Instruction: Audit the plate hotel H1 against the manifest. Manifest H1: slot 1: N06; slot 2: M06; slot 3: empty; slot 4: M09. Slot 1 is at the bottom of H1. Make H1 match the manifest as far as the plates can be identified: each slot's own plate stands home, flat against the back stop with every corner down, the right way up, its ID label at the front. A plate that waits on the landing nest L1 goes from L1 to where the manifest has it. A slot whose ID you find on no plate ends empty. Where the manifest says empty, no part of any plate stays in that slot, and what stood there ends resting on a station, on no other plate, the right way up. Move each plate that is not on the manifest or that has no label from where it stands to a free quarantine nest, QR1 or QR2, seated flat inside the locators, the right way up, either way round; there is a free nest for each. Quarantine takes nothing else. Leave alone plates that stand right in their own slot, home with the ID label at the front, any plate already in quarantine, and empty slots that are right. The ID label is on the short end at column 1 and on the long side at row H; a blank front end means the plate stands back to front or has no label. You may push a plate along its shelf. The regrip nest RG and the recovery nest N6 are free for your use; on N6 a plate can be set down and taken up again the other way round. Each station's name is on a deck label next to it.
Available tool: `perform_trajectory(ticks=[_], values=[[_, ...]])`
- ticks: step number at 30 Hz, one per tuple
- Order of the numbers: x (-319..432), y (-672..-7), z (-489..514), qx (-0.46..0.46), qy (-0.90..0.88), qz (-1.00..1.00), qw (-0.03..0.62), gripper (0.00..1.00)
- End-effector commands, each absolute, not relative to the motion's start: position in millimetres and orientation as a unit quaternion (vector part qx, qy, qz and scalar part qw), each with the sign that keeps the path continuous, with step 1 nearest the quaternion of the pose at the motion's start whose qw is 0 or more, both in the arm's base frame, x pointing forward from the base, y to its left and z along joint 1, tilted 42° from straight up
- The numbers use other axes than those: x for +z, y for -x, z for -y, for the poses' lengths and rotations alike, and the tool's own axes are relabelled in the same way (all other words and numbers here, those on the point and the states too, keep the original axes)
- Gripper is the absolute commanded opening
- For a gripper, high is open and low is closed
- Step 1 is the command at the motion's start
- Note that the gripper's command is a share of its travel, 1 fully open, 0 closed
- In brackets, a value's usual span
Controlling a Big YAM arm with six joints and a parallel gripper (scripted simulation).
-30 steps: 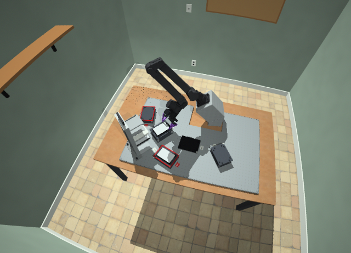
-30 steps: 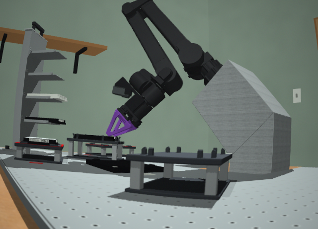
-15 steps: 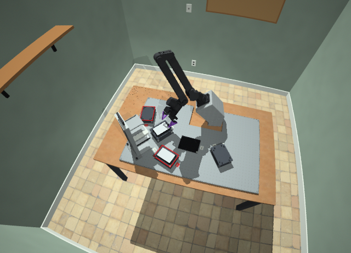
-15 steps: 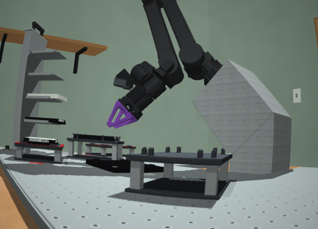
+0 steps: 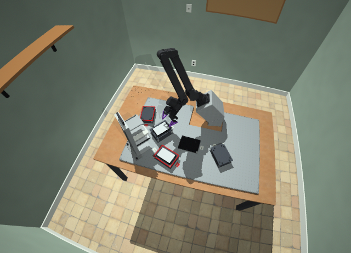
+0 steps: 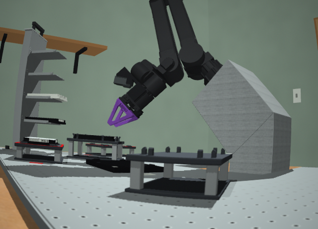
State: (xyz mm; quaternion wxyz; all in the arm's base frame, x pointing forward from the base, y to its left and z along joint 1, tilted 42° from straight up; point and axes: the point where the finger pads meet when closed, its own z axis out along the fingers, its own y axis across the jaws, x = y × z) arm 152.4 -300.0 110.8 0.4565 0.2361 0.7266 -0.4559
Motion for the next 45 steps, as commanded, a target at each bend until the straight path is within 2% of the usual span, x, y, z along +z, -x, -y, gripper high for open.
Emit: perform_trajectory(ticks=[1,45], values=[[124.3,-153.9,284.5,-0.451,-0.237,-0.725,0.464,1.00],[139.7,-153.7,273.1,-0.452,-0.237,-0.723,0.465,1.00]])
